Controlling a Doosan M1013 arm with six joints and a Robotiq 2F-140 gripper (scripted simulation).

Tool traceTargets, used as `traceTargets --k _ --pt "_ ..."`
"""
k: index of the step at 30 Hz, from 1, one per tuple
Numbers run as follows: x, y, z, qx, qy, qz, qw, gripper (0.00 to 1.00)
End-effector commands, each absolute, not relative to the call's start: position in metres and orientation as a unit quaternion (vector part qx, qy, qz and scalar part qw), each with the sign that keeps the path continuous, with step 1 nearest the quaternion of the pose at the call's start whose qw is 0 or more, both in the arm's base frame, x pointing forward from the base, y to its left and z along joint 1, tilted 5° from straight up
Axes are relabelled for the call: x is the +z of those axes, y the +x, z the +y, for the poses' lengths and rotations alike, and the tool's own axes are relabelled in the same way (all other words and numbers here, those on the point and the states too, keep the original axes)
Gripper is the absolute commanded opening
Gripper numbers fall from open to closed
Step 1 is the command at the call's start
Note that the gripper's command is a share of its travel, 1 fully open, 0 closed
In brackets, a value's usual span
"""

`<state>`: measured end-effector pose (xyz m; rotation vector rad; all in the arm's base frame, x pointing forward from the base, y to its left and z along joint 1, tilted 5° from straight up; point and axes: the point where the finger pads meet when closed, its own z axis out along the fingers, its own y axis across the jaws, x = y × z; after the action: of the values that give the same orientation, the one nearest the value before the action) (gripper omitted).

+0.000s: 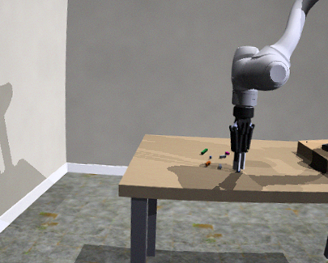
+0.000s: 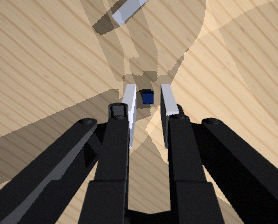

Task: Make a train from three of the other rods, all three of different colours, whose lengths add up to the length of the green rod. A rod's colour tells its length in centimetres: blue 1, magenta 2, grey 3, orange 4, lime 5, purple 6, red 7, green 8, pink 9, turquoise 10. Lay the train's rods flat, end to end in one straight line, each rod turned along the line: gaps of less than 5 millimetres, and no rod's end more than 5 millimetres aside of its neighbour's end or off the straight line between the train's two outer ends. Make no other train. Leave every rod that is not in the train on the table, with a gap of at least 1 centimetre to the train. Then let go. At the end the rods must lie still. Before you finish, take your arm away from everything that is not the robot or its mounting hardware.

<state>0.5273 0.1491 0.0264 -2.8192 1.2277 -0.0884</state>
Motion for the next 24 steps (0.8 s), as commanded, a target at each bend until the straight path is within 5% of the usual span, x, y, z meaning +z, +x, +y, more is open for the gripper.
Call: traceTargets --k 1,24 --pt "0.0239 0.5276 0.1493 -0.029 -0.916 0.399 0.033 0.15" --pt "0.0187 0.528 0.1495 -0.029 -0.916 0.399 0.033 0.15"
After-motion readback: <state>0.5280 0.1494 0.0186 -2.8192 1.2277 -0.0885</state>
